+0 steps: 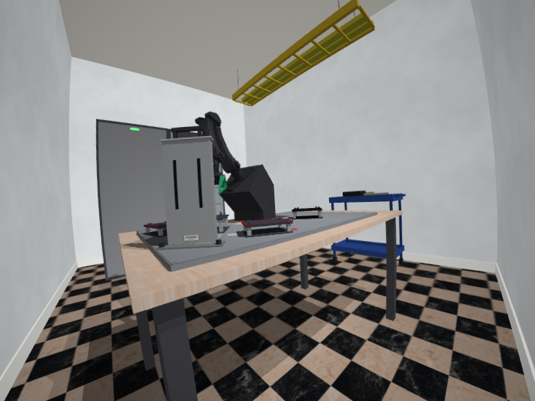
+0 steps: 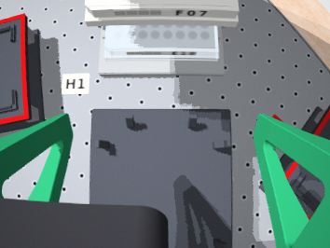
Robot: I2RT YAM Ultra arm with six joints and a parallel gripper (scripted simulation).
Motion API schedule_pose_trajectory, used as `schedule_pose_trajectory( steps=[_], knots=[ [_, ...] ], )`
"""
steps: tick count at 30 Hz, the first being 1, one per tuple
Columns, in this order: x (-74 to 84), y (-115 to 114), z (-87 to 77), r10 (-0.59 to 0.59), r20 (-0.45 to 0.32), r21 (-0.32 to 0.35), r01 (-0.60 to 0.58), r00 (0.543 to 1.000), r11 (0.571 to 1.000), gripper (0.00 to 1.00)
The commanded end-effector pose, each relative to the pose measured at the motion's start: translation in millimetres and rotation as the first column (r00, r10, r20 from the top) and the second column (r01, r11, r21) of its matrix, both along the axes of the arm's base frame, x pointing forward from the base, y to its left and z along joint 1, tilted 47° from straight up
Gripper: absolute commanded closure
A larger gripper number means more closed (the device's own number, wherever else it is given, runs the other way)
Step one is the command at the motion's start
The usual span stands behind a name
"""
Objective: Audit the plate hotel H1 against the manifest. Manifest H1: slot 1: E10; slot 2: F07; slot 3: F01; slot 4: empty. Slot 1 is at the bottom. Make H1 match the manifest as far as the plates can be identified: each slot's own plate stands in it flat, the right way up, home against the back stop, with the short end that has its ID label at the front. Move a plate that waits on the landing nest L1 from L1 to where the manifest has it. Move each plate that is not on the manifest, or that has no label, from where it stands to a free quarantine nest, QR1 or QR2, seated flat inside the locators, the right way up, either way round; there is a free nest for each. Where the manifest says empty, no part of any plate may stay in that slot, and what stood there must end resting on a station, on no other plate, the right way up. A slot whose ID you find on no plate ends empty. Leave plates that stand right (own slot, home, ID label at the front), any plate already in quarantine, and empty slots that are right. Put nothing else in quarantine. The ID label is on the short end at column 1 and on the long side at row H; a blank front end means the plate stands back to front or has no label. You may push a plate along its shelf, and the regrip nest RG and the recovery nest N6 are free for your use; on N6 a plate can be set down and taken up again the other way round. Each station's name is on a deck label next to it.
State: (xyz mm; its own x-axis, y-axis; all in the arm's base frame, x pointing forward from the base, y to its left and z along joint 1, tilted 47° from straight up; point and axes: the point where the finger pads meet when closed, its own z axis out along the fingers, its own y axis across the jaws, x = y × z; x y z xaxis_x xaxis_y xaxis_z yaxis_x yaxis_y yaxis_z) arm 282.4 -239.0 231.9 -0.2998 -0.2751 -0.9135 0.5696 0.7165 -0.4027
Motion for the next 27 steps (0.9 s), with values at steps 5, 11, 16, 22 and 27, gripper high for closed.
schedule_pose_trajectory(
  steps=[5,11,16,22,27],
  knots=[
    [1.2,3.9,17.1,0.019,0.041,-0.032,-0.018,0.999,0.999,0.00],
    [-11.1,5.3,-0.8,0.007,0.022,-0.018,-0.007,1.000,1.000,0.00],
    [-16.0,7.0,-5.1,0.007,0.021,-0.019,-0.007,1.000,1.000,0.00],
    [-22.2,9.1,-10.3,0.007,0.020,-0.020,-0.007,1.000,1.000,0.00],
    [-15.7,0.3,-21.0,0.008,0.004,-0.006,-0.008,1.000,1.000,0.00]
  ],
)
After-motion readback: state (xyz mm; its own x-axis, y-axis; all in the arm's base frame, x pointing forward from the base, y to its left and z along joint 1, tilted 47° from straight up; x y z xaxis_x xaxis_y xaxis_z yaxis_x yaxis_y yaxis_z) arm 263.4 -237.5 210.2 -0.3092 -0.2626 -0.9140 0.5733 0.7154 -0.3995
